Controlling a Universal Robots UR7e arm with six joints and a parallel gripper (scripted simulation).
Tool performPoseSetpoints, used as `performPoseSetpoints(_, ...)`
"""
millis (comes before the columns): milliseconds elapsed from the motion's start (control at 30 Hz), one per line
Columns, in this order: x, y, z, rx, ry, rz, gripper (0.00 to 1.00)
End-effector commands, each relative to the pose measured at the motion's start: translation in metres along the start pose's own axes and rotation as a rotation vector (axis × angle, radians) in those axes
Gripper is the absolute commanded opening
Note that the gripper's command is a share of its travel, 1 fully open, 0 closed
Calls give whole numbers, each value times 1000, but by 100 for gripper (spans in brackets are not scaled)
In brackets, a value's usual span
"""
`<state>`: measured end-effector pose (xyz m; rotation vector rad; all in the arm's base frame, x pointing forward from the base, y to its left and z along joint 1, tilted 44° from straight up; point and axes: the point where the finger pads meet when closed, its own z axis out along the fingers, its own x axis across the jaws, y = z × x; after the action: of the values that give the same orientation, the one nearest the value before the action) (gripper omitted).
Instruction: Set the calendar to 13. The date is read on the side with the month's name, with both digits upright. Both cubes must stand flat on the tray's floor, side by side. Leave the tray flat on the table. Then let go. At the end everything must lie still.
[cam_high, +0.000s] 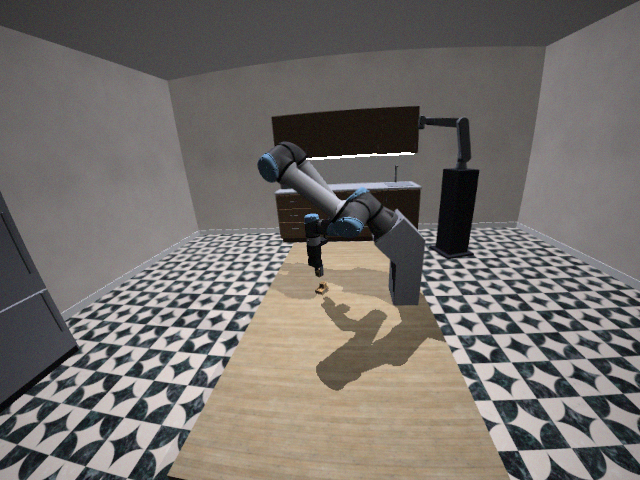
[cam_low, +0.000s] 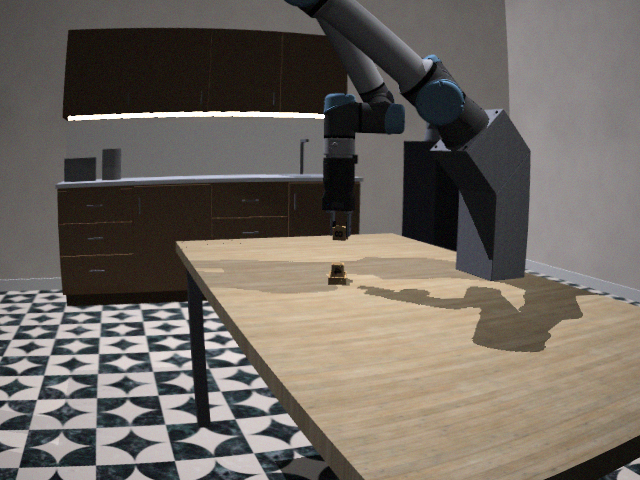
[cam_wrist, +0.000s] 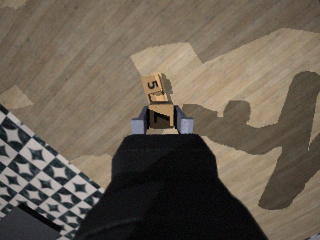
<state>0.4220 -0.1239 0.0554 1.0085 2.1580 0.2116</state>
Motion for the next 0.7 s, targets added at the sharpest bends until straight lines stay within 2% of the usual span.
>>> performPoseSetpoints(0, 2, 2, 0, 0, 0, 95, 60)
performPoseSetpoints(667, 14, 16, 2, 1, 0, 640, 60)
